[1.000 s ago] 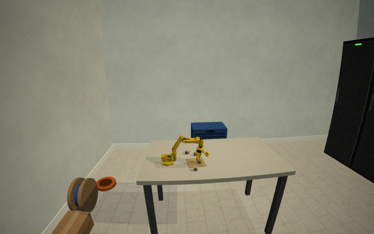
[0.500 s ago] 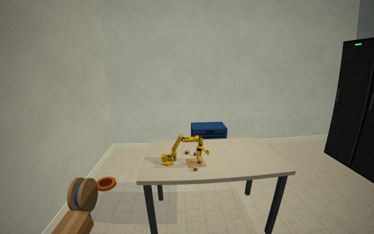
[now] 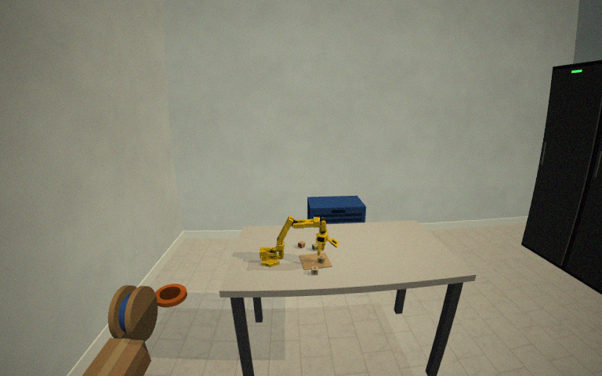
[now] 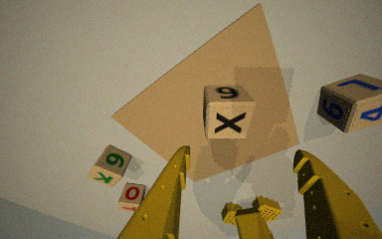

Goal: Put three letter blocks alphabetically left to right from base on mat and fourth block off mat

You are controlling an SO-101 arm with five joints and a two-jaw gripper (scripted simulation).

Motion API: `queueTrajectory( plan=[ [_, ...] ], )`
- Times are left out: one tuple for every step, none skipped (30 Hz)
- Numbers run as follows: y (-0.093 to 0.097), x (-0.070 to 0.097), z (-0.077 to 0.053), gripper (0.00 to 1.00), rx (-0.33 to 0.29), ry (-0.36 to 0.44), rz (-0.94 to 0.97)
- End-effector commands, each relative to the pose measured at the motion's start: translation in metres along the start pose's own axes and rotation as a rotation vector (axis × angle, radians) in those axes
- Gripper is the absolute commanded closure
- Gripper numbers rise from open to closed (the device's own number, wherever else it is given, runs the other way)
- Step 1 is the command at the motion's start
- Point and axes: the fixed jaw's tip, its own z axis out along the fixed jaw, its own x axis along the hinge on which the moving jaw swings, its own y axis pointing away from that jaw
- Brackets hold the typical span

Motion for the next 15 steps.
queueTrajectory(
  plan=[
    [0.0071, -0.012, -0.0296, 0.65, -0.063, -0.144, 0.0],
    [0.0071, -0.0119, -0.0295, 0.65, -0.062, -0.143, 0.0],
    [0.007, -0.0118, -0.0292, 0.65, -0.062, -0.141, 0.0],
    [0.0069, -0.0115, -0.0289, 0.65, -0.061, -0.139, 0.0],
    [0.0069, -0.0116, -0.0285, 0.65, -0.061, -0.139, 0.0],
    [0.007, -0.0117, -0.028, 0.65, -0.061, -0.139, 0.0],
    [0.007, -0.0118, -0.0274, 0.65, -0.061, -0.139, 0.0],
    [0.0071, -0.012, -0.0266, 0.65, -0.061, -0.138, 0.0],
    [0.0072, -0.0122, -0.0258, 0.65, -0.061, -0.138, 0.0],
    [0.0073, -0.0124, -0.0249, 0.65, -0.06, -0.138, 0.0],
    [0.0074, -0.0127, -0.0238, 0.65, -0.06, -0.138, 0.0],
    [0.0075, -0.0129, -0.0227, 0.65, -0.06, -0.138, 0.0],
    [0.0076, -0.0132, -0.0214, 0.65, -0.06, -0.138, 0.0],
    [0.0076, -0.0132, -0.0214, 0.65, -0.06, -0.138, 0.0],
    [0.0076, -0.0132, -0.0214, 0.65, -0.06, -0.138, 0.0]
  ],
)
